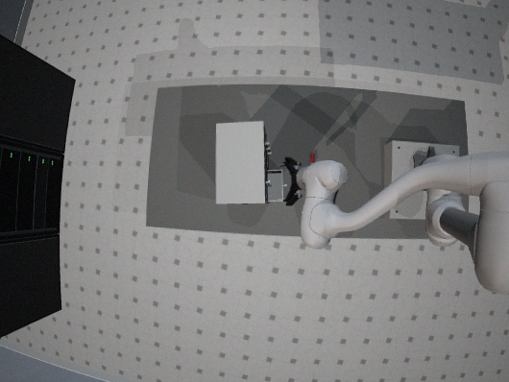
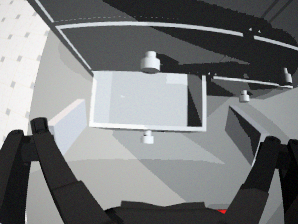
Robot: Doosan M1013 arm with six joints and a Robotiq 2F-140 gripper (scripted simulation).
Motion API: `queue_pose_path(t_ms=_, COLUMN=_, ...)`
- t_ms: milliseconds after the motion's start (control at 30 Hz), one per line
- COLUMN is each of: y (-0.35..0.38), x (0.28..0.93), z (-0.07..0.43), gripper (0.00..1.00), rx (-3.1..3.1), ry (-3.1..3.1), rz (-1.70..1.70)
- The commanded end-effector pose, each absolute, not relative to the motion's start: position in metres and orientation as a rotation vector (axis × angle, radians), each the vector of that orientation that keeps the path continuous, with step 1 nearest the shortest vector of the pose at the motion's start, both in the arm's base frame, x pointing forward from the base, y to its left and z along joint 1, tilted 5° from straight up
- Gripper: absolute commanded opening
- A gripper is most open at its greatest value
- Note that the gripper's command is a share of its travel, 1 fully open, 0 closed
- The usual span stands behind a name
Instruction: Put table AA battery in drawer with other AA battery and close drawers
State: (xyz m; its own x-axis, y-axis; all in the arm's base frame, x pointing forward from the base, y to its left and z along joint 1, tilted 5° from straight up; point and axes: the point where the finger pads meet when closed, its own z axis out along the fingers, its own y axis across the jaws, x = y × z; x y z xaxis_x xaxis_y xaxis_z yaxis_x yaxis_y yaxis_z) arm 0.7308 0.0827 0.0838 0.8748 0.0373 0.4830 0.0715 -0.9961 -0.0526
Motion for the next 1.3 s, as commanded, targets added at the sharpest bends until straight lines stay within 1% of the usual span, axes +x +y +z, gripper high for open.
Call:
queue_pose_path(t_ms=0, y=0.083, x=0.731, z=0.084, gripper=1.0, rx=-2.975, ry=-0.086, rz=-0.763)
queue_pose_path(t_ms=200, y=0.081, x=0.716, z=0.098, gripper=1.0, rx=-2.999, ry=-0.09, rz=-0.663)
queue_pose_path(t_ms=500, y=0.073, x=0.663, z=0.146, gripper=1.0, rx=-3.056, ry=-0.102, rz=-0.303)
queue_pose_path(t_ms=567, y=0.073, x=0.663, z=0.146, gripper=1.0, rx=-3.056, ry=-0.102, rz=-0.303)
queue_pose_path(t_ms=767, y=0.07, x=0.635, z=0.173, gripper=1.0, rx=-3.069, ry=-0.108, rz=-0.108)
queue_pose_path(t_ms=1267, y=0.069, x=0.626, z=0.179, gripper=1.0, rx=-3.07, ry=-0.109, rz=-0.062)
